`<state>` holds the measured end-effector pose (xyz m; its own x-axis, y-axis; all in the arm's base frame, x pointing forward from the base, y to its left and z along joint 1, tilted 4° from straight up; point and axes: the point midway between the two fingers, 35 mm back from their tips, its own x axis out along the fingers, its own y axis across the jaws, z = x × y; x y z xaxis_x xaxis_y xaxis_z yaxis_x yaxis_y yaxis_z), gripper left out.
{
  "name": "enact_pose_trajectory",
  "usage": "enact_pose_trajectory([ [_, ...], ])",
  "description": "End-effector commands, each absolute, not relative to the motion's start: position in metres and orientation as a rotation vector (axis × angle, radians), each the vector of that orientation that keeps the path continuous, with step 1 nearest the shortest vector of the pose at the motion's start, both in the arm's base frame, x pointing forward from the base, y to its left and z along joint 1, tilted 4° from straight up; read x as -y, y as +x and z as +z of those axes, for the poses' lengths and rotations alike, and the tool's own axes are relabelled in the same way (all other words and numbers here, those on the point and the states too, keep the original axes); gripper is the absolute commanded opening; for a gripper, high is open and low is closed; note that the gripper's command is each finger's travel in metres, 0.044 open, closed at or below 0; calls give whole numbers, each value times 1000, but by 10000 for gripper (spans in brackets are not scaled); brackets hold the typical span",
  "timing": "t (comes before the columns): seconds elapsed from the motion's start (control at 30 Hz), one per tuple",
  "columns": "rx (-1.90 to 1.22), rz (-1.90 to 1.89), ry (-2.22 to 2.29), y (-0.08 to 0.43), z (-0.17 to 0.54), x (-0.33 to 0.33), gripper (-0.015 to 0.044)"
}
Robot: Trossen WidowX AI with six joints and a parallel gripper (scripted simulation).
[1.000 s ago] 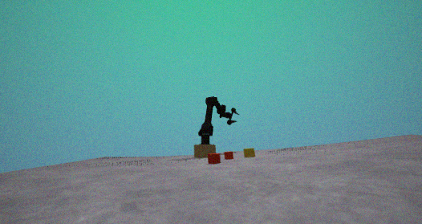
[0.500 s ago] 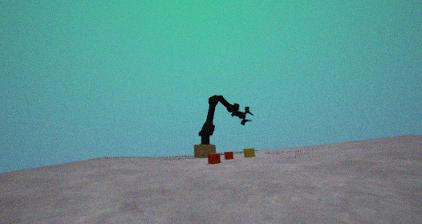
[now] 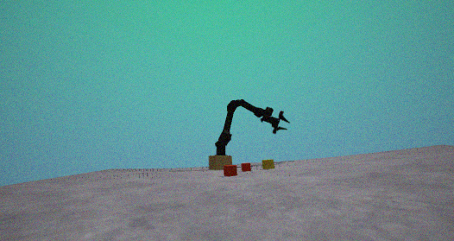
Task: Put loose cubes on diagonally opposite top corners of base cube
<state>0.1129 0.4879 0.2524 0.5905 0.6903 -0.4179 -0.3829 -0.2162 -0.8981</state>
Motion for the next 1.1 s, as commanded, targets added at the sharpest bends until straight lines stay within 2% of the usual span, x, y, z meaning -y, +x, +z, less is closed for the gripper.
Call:
enact_pose_trajectory([
  [0.0,198,984,-1575,160,238,-471,265],
  [0.57,-186,956,-1805,317,185,-351,265],
  [1.07,-556,1024,-1828,392,144,-204,265],
])
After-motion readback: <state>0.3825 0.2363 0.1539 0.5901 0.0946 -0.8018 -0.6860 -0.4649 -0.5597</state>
